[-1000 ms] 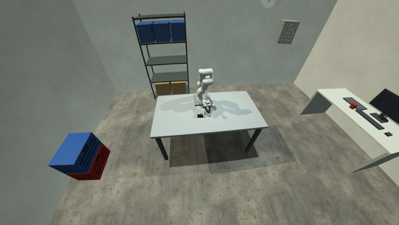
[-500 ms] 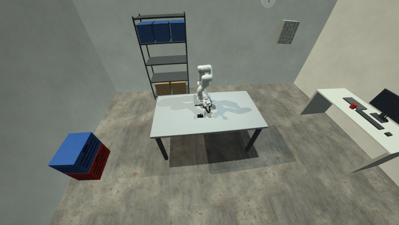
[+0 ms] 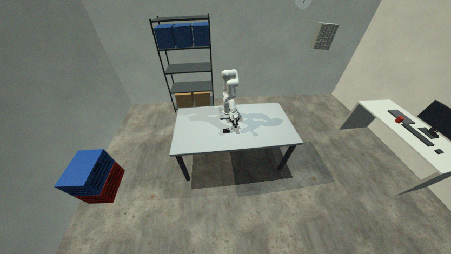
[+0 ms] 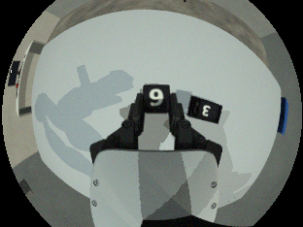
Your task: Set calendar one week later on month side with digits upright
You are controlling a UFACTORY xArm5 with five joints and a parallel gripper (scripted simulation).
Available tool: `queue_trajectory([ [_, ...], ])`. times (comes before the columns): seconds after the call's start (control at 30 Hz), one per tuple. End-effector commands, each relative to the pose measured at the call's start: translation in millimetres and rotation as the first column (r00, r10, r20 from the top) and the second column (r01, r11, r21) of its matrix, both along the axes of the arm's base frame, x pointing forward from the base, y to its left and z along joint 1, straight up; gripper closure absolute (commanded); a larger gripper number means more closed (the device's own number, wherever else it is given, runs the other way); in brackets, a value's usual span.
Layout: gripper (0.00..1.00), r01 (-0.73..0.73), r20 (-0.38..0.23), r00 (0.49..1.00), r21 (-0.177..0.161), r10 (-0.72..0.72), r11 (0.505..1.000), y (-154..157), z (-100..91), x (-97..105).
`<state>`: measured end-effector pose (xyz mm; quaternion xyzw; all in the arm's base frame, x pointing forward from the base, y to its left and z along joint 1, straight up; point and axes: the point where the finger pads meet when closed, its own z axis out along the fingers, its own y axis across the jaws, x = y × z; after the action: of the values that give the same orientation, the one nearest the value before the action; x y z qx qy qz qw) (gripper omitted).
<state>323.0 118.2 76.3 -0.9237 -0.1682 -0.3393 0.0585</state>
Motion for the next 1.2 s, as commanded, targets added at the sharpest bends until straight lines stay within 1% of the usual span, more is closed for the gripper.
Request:
queue_trajectory([
  [0.0,0.71,0.0,-0.007,1.0,-0.003,0.0,1.0,0.2,0.4,0.6],
  [0.1,0.71,0.0,-0.027,1.0,-0.01,0.0,1.0,0.5,0.0,1.4],
  [0.33,0.71,-0.002,-0.115,0.993,-0.042,-0.003,0.999,0.8,1.5,2.2],
  [0.4,0.71,-0.003,-0.125,0.992,-0.046,-0.003,0.999,0.7,2.0,2.0],
  [0.6,0.71,-0.003,-0.131,0.991,-0.048,-0.003,0.999,0.7,2.0,2.0],
  [0.67,0.71,-0.004,-0.149,0.989,-0.054,-0.004,0.999,1.0,1.8,2.7],
  [0.87,0.71,-0.01,-0.238,0.971,-0.087,-0.011,0.996,1.5,3.3,3.6],
  [1.1,0.71,-0.011,-0.255,0.967,-0.093,-0.013,0.996,1.6,3.7,3.8],
  [1.17,0.71,-0.012,-0.285,0.958,-0.103,-0.018,0.995,2.0,3.4,5.0],
])
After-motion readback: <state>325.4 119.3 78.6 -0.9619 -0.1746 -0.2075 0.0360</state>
